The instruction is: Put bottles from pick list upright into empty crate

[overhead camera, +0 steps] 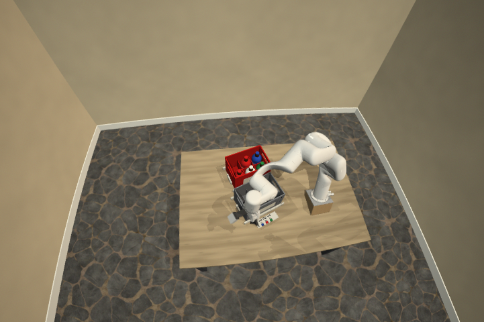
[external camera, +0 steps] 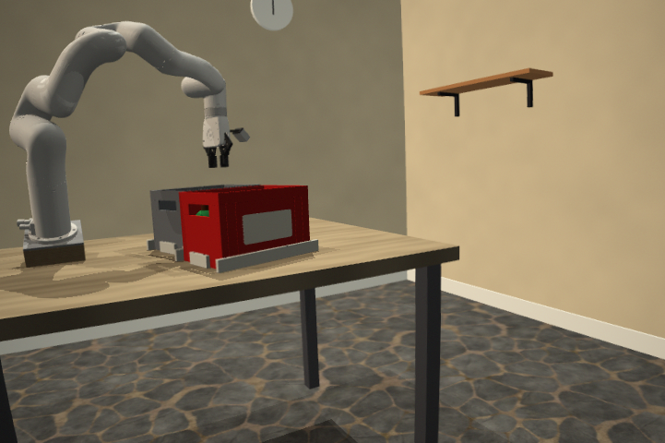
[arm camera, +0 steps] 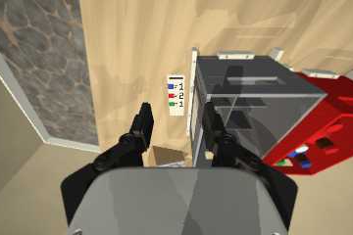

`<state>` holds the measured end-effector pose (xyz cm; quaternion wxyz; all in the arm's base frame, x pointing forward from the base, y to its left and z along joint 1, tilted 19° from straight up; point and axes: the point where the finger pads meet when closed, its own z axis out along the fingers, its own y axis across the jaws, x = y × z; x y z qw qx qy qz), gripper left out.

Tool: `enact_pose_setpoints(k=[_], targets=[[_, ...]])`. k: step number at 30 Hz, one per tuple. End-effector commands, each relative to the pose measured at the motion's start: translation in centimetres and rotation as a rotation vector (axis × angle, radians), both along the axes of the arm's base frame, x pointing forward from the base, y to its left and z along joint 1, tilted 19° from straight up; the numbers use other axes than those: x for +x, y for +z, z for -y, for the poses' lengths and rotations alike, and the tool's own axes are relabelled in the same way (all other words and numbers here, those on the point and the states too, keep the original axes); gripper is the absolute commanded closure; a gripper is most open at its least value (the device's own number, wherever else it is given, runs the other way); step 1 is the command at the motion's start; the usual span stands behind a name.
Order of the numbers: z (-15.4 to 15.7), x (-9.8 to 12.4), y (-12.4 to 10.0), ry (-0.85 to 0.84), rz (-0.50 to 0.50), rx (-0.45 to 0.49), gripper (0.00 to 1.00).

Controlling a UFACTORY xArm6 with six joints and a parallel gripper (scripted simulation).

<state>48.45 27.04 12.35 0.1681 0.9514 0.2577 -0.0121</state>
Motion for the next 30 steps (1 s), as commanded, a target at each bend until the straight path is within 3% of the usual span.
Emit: enact_pose_setpoints(k=[1, 16, 19, 30], targets=[[-0.1, 0.1, 0.2, 0.001, 0.004, 0.003, 0.35], [-0.1, 0.1, 0.2, 0.001, 0.004, 0.003, 0.35], [1.1, 0.4, 1.0, -0.076, 0.030, 0.008, 0.35], [4.8, 1.5, 3.3, -0.076, 0.031, 0.008, 0.35]])
